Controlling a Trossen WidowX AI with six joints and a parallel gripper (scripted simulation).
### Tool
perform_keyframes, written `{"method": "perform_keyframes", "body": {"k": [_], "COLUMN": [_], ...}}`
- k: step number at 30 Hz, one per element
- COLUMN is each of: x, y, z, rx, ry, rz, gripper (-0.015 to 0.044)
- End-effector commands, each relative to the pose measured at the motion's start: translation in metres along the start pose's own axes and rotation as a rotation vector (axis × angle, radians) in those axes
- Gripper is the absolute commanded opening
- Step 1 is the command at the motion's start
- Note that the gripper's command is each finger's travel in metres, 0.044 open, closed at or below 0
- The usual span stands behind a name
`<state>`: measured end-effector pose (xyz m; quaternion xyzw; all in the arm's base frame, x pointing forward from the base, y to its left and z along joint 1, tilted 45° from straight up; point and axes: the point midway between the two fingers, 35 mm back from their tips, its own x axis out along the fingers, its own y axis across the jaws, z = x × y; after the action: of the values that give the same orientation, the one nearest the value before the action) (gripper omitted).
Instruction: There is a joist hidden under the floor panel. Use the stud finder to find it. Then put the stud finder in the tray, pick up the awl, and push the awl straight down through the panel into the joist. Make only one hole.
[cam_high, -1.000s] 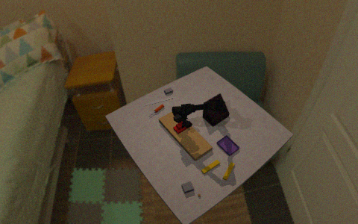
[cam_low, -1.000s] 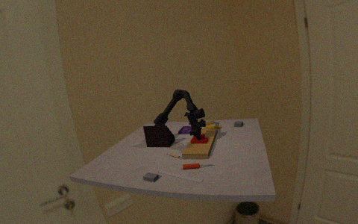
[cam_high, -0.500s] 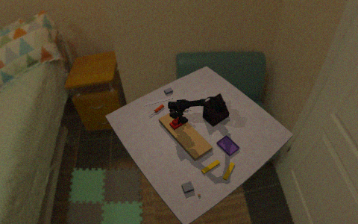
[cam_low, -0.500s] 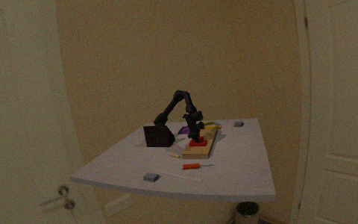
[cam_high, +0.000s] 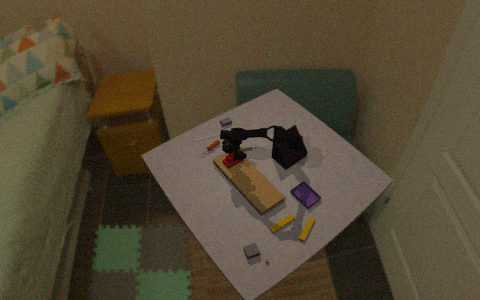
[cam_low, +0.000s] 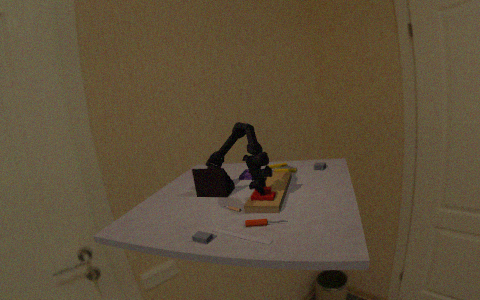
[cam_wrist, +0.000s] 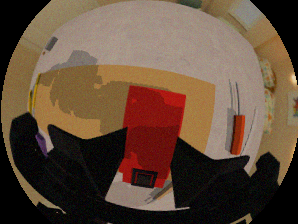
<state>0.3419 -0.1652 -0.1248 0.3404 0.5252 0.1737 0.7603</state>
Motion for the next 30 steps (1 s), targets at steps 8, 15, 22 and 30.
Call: {"method": "perform_keyframes", "body": {"k": [8, 15, 22, 30], "x": [-0.001, -0.001, -0.009, -0.048], "y": [-0.037, -0.032, -0.033, -0.037], "z": [-0.001, -0.001, 0.003, 0.016], "rx": [0.001, 0.004, 0.003, 0.002], "ry": [-0.001, -0.002, -0.002, -0.001], "rz": [-0.008, -0.003, -0.005, -0.011], "gripper": [0.0000, 0.0000, 0.0000, 0.0000]}}
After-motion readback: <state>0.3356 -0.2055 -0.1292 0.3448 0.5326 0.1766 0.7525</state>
